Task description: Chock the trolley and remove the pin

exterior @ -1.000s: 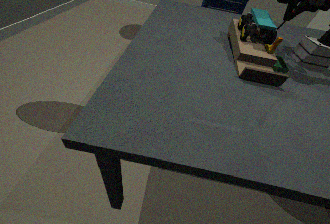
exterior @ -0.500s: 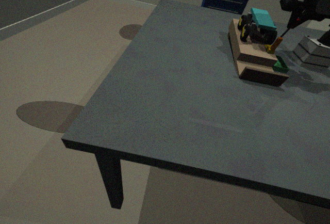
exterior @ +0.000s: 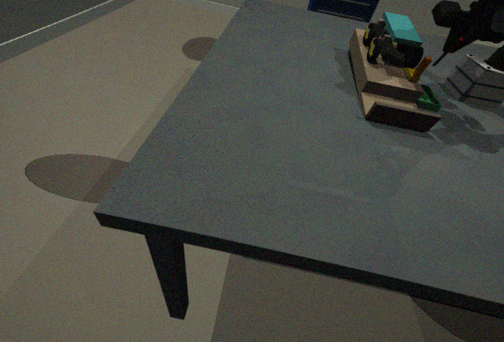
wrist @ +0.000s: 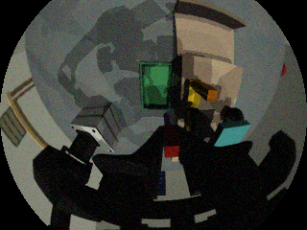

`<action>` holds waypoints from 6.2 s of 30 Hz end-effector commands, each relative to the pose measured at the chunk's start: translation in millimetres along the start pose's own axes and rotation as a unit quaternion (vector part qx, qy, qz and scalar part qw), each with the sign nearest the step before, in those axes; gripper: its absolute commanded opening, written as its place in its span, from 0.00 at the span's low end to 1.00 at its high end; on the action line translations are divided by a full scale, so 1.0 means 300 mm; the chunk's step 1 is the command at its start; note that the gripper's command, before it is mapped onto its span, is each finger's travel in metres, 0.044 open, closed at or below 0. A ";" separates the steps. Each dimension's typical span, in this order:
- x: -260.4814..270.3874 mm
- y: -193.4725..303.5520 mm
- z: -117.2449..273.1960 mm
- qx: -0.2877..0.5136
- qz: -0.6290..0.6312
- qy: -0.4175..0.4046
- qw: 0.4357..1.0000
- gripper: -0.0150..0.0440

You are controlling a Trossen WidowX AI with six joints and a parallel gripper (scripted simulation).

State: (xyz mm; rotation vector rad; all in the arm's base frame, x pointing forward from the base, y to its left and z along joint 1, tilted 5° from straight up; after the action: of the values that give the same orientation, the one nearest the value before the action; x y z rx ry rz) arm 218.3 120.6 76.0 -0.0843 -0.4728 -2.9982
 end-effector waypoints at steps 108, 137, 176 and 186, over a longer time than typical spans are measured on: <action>0.034 -0.089 -0.265 -0.160 0.650 0.164 0.725 0.58; 0.036 -0.051 -0.298 -0.159 0.650 0.163 0.725 0.58; 0.040 -0.011 -0.348 -0.159 0.650 0.163 0.725 0.58; 0.042 -0.003 -0.361 -0.159 0.650 0.163 0.725 0.58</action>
State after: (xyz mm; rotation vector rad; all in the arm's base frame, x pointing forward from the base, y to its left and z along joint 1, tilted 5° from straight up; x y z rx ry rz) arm 202.7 88.7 -24.3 0.0721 0.1548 -1.5842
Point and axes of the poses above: the point midway between the two fingers, 35 mm back from their tips, its own z axis back along the fingers, its own x axis across the jaws, y = z × x, the point moved 2 cm from there along z, back along the fingers, and after that the axes turned 1 degree about z, right-handed, at the moved point
